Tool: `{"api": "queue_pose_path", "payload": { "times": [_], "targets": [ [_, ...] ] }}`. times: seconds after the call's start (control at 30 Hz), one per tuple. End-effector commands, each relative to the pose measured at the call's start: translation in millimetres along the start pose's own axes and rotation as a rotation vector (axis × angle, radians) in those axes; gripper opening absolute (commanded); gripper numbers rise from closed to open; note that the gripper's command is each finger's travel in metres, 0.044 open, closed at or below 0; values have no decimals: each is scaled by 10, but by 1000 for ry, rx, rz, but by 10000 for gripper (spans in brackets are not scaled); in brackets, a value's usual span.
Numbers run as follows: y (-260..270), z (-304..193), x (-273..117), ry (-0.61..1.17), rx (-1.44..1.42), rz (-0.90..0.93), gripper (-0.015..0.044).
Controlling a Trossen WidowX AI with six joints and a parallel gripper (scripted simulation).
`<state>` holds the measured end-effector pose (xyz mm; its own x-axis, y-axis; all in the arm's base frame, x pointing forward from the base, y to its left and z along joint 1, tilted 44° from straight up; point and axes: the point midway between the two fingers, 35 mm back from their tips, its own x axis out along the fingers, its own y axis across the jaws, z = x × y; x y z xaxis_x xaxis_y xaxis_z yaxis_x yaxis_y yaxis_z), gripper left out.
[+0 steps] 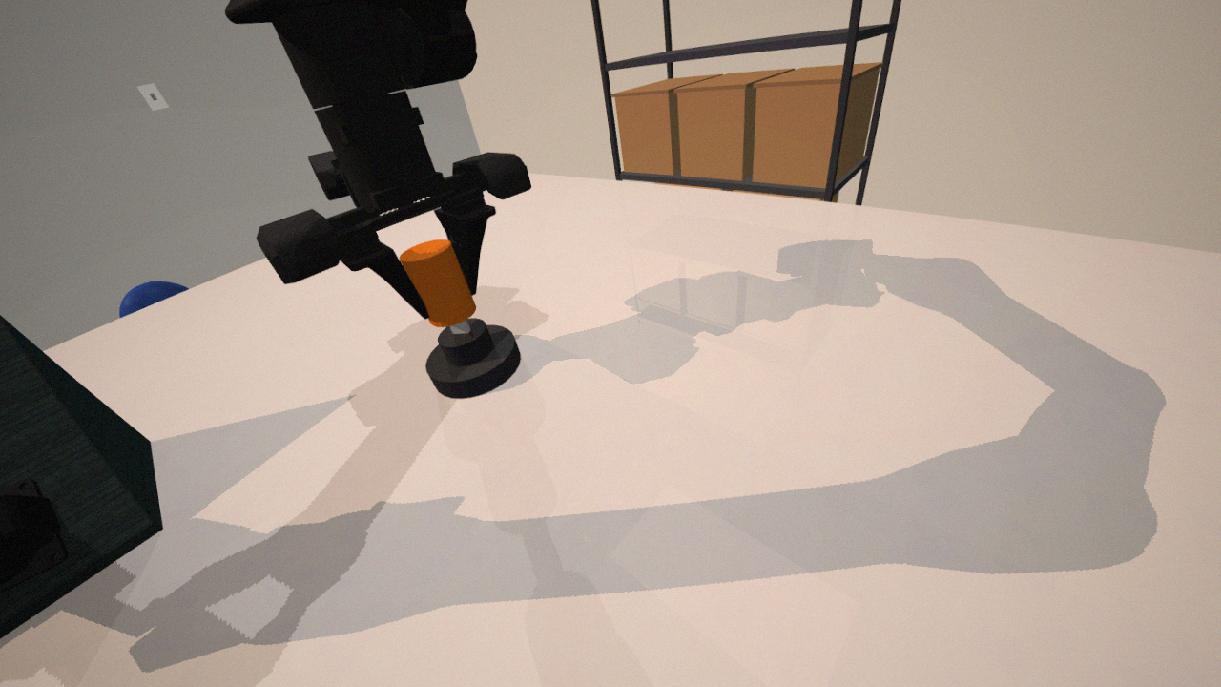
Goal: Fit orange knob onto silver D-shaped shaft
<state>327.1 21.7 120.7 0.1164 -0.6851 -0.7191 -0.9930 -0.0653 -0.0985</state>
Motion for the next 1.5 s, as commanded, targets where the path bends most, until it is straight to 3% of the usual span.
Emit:
{"api": "queue_pose_path", "payload": {
  "times": [0.0, 1.47],
  "targets": [
    [-7, 20, -41, -4, 175, -6, 0],
    [-5, -35, -31, -4, 185, -6, 0]
  ]
}}
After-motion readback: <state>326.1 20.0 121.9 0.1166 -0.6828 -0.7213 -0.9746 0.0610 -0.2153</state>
